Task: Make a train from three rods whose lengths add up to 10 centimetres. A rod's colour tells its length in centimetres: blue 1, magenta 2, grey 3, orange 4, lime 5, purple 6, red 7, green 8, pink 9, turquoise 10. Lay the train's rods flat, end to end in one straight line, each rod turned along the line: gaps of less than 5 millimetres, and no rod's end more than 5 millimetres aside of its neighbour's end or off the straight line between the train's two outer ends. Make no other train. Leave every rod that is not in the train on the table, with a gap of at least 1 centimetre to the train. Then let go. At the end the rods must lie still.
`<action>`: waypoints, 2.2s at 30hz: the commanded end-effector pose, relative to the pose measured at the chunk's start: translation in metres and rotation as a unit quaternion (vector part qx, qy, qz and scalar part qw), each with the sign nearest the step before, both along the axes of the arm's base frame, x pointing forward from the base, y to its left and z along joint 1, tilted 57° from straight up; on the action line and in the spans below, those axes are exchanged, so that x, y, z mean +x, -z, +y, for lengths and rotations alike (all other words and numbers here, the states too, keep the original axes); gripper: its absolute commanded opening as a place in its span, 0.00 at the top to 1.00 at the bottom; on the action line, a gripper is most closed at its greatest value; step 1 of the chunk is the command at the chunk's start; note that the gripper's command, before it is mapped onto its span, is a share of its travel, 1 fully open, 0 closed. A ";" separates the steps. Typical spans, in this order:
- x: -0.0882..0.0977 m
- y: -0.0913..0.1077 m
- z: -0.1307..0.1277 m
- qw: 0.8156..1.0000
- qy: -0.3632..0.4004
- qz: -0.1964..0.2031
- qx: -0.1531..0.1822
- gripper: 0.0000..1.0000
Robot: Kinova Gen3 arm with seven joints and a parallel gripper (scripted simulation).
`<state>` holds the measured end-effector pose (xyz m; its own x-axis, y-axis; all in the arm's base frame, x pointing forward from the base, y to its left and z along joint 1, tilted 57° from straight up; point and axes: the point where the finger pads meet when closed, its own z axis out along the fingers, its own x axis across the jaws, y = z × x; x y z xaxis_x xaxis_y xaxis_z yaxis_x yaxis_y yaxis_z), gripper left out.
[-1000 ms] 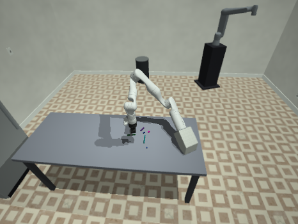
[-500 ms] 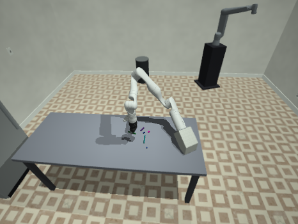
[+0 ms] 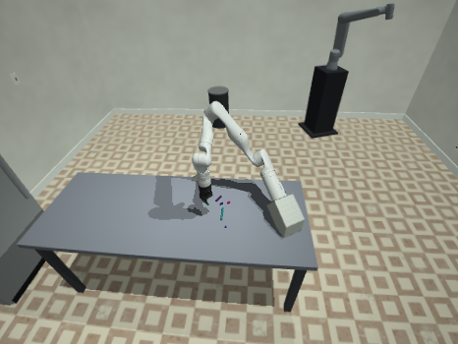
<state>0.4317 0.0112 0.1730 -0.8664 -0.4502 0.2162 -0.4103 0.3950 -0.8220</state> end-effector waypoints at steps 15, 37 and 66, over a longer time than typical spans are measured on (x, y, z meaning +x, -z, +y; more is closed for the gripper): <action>-0.019 -0.010 -0.010 0.968 0.130 -0.203 0.075 0.76; -0.038 -0.013 -0.021 0.871 0.258 -0.392 0.143 0.76; -0.054 -0.012 -0.028 0.719 0.369 -0.553 0.201 0.76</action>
<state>0.3776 -0.0179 0.1850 -0.4511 0.3849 -0.8052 0.8478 0.4667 -0.2518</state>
